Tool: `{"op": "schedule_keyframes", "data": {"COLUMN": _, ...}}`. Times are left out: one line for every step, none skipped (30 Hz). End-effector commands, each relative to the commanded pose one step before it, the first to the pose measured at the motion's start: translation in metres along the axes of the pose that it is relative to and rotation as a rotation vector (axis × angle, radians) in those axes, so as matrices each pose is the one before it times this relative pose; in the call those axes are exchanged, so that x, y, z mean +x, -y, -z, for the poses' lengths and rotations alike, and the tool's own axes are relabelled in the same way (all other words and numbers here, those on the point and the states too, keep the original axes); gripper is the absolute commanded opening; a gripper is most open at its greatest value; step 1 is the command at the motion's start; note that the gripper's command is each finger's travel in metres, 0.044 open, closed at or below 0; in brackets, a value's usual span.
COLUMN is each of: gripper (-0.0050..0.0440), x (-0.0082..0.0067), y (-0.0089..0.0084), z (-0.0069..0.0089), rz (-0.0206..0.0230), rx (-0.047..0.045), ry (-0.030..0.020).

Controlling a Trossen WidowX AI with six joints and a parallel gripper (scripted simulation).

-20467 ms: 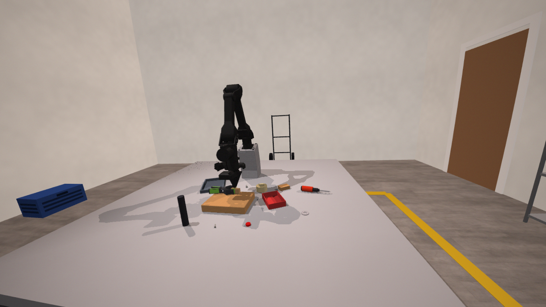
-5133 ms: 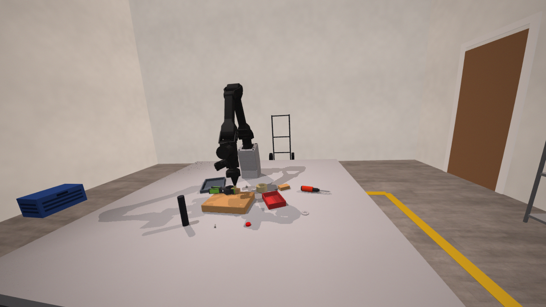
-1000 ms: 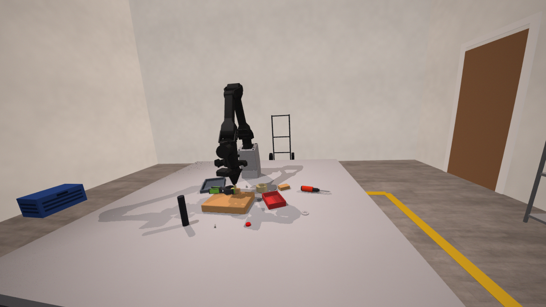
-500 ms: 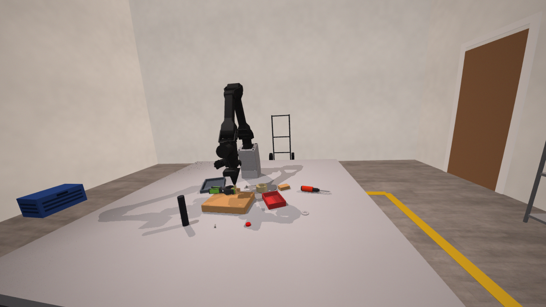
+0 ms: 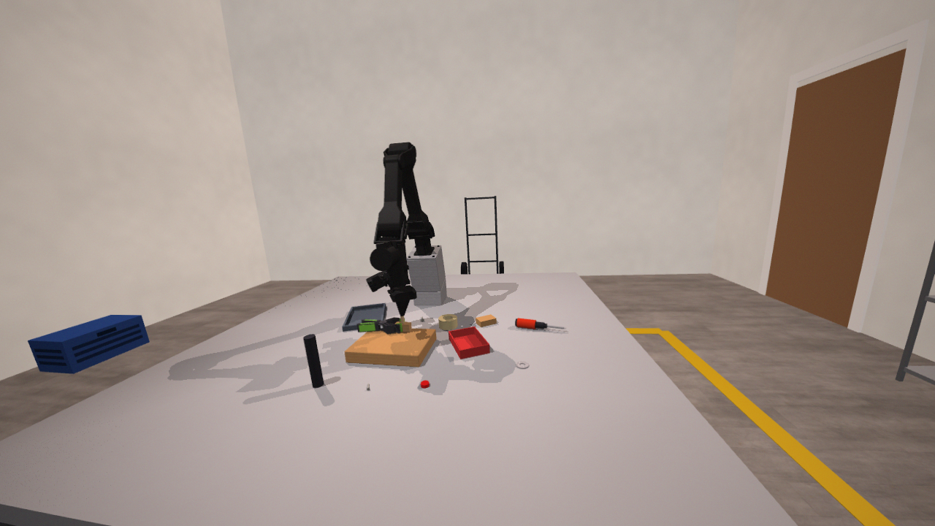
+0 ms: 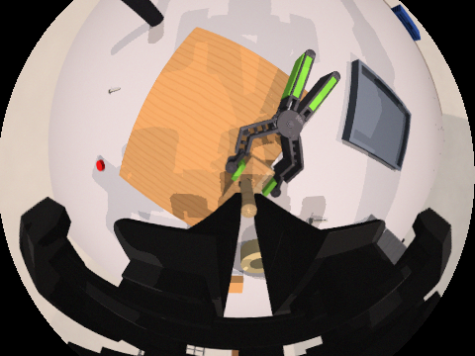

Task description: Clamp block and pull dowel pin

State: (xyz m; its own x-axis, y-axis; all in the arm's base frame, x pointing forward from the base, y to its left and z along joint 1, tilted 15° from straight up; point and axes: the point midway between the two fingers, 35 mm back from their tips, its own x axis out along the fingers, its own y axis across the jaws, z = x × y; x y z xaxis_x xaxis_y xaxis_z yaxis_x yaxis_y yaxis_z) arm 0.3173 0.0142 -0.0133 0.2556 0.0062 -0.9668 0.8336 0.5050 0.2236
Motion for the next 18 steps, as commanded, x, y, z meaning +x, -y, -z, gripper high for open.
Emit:
{"op": "schedule_keyframes", "data": {"gripper": 0.0, "x": -0.00177, "y": -0.00063, "z": -0.00027, "rz": -0.00274, "rx": -0.01799, "ry": 0.00136}}
{"op": "schedule_keyframes", "data": {"gripper": 0.0, "x": -0.00012, "y": 0.0, "z": 0.0, "rz": 0.0, "rx": 0.0, "ry": 0.0}}
{"op": "schedule_keyframes", "data": {"gripper": 0.0, "x": -0.00012, "y": 0.0, "z": 0.0, "rz": 0.0, "rx": 0.0, "ry": 0.0}}
{"op": "schedule_keyframes", "data": {"gripper": 0.0, "x": -0.00013, "y": 0.0, "z": 0.0, "rz": 0.0, "rx": 0.0, "ry": 0.0}}
{"op": "schedule_keyframes", "data": {"gripper": 0.0, "x": -0.00013, "y": 0.0, "z": 0.0, "rz": 0.0, "rx": 0.0, "ry": 0.0}}
{"op": "schedule_keyframes", "data": {"gripper": 0.0, "x": -0.00013, "y": 0.0, "z": 0.0, "rz": 0.0, "rx": 0.0, "ry": 0.0}}
{"op": "schedule_keyframes", "data": {"gripper": 0.0, "x": -0.00013, "y": 0.0, "z": 0.0, "rz": 0.0, "rx": 0.0, "ry": 0.0}}
{"op": "schedule_keyframes", "data": {"gripper": 0.0, "x": 0.0, "y": 0.0, "z": 0.0, "rz": 0.0, "rx": 0.0, "ry": 0.0}}
{"op": "schedule_keyframes", "data": {"gripper": 0.0, "x": 0.0, "y": 0.0, "z": 0.0, "rz": 0.0, "rx": 0.0, "ry": 0.0}}
{"op": "schedule_keyframes", "data": {"gripper": 0.0, "x": -0.00013, "y": 0.0, "z": 0.0, "rz": 0.0, "rx": 0.0, "ry": 0.0}}
{"op": "schedule_keyframes", "data": {"gripper": 0.0, "x": -0.00013, "y": 0.0, "z": 0.0, "rz": 0.0, "rx": 0.0, "ry": 0.0}}
{"op": "schedule_keyframes", "data": {"gripper": 0.0, "x": -0.00013, "y": 0.0, "z": 0.0, "rz": 0.0, "rx": 0.0, "ry": 0.0}}
{"op": "schedule_keyframes", "data": {"gripper": 0.0, "x": -0.00013, "y": 0.0, "z": 0.0, "rz": 0.0, "rx": 0.0, "ry": 0.0}}
{"op": "schedule_keyframes", "data": {"gripper": 0.0, "x": -0.00013, "y": 0.0, "z": 0.0, "rz": 0.0, "rx": 0.0, "ry": 0.0}}
{"op": "schedule_keyframes", "data": {"gripper": 0.0, "x": -0.00013, "y": 0.0, "z": 0.0, "rz": 0.0, "rx": 0.0, "ry": 0.0}}
{"op": "schedule_keyframes", "data": {"gripper": 0.0, "x": -0.00013, "y": 0.0, "z": 0.0, "rz": 0.0, "rx": 0.0, "ry": 0.0}}
{"op": "schedule_keyframes", "data": {"gripper": 0.0, "x": -0.00013, "y": 0.0, "z": 0.0, "rz": 0.0, "rx": 0.0, "ry": 0.0}}
{"op": "schedule_keyframes", "data": {"gripper": 0.0, "x": -0.00013, "y": 0.0, "z": 0.0, "rz": 0.0, "rx": 0.0, "ry": 0.0}}
